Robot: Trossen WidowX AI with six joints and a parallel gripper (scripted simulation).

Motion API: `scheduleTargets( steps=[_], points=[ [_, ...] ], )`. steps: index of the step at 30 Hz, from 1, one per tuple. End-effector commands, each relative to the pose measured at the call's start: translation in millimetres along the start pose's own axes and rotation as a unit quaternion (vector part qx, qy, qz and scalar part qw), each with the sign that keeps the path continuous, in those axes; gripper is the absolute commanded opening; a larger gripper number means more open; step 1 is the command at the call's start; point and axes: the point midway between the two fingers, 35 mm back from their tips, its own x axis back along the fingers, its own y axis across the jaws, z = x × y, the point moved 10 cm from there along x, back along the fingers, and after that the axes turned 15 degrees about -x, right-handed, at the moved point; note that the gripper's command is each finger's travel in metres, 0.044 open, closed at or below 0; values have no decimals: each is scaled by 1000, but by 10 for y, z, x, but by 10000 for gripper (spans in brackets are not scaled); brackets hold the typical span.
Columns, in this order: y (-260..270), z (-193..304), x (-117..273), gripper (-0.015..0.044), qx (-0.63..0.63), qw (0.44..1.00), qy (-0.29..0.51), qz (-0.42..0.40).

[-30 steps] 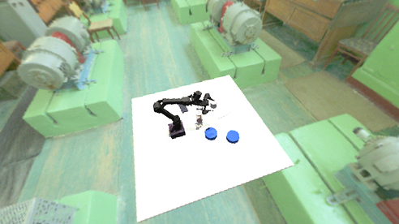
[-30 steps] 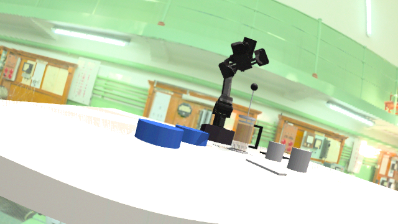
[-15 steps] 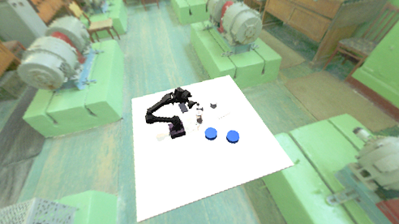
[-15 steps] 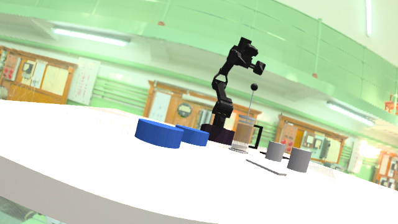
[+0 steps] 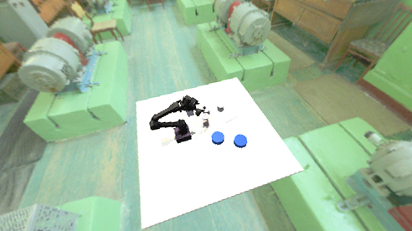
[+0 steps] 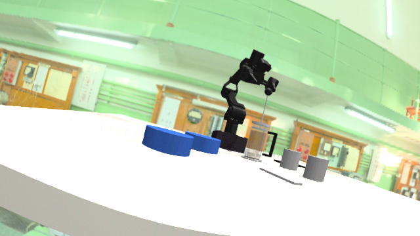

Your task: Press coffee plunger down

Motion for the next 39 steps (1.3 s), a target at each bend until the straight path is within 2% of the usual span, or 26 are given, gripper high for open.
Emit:
scheduleTargets(
  steps=[1, 22, 33, 39],
  points=[
    [-3, 3, -57, 440, 0, 1000, 1, 2],
    [-2, 6, -361, 440, 0, 1000, 0, 2],
    [-2, 6, -361, 151, 0, 1000, 0, 2],
    [-2, 6, -361, 123, 0, 1000, 0, 2]
  ],
)
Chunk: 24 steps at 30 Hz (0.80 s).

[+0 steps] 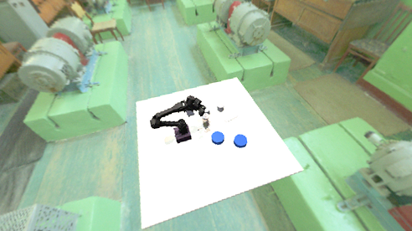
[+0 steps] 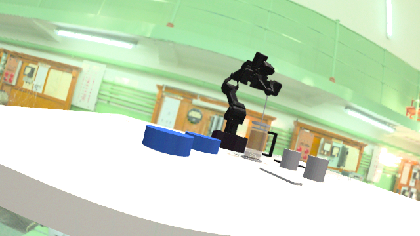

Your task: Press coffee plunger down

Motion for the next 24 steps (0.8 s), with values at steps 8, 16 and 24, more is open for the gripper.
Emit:
scheduleTargets(
  steps=[8, 16, 24],
  points=[
    [-5, 19, -18, 123, -2, 1000, 0, 0],
    [-31, 114, -91, 123, -2, 1000, 0, 0],
    [-58, 214, -167, 123, -2, 1000, -1, 0]
  ],
)
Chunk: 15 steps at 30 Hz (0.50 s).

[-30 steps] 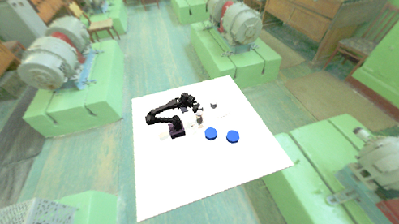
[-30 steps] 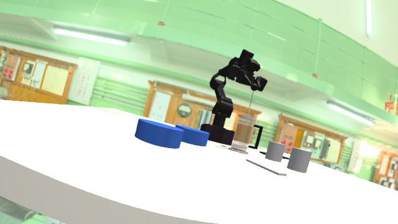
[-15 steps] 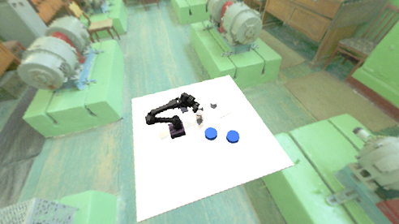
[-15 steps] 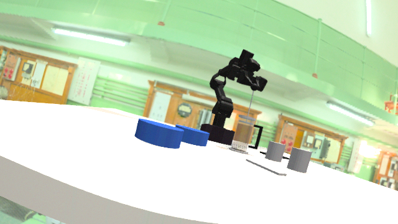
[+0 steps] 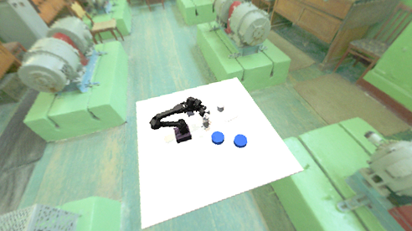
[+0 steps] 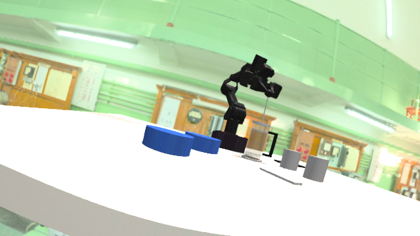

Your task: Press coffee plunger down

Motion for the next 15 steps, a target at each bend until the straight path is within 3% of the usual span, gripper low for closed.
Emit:
scheduleTargets(
  steps=[1, 15],
  points=[
    [-36, 125, -72, 123, -3, 1000, 19, 6],
    [-83, 308, -202, 123, -3, 1000, 19, 6]
  ],
)
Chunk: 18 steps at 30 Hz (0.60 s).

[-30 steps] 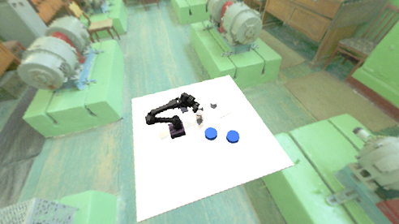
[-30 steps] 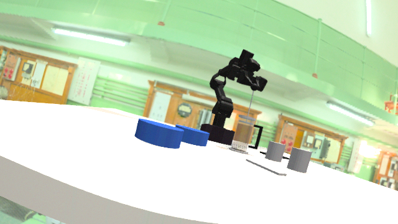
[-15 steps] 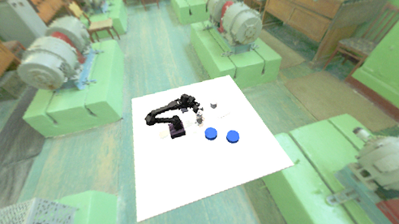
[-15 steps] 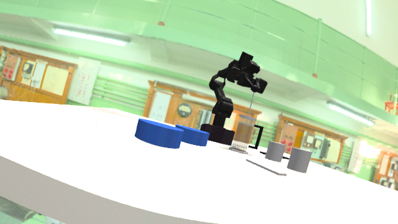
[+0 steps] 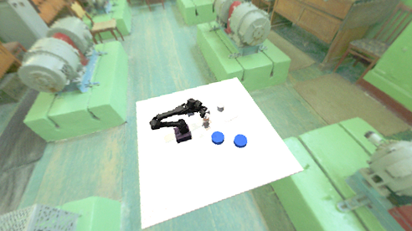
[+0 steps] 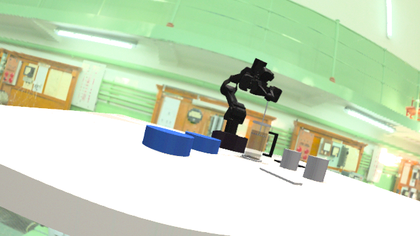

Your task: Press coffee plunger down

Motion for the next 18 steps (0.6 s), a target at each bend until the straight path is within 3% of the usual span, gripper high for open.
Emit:
scheduleTargets(
  steps=[1, 18],
  points=[
    [-49, 176, -84, 123, -4, 1000, 29, 9],
    [-103, 396, -239, 123, -4, 1000, 29, 9]
  ],
)
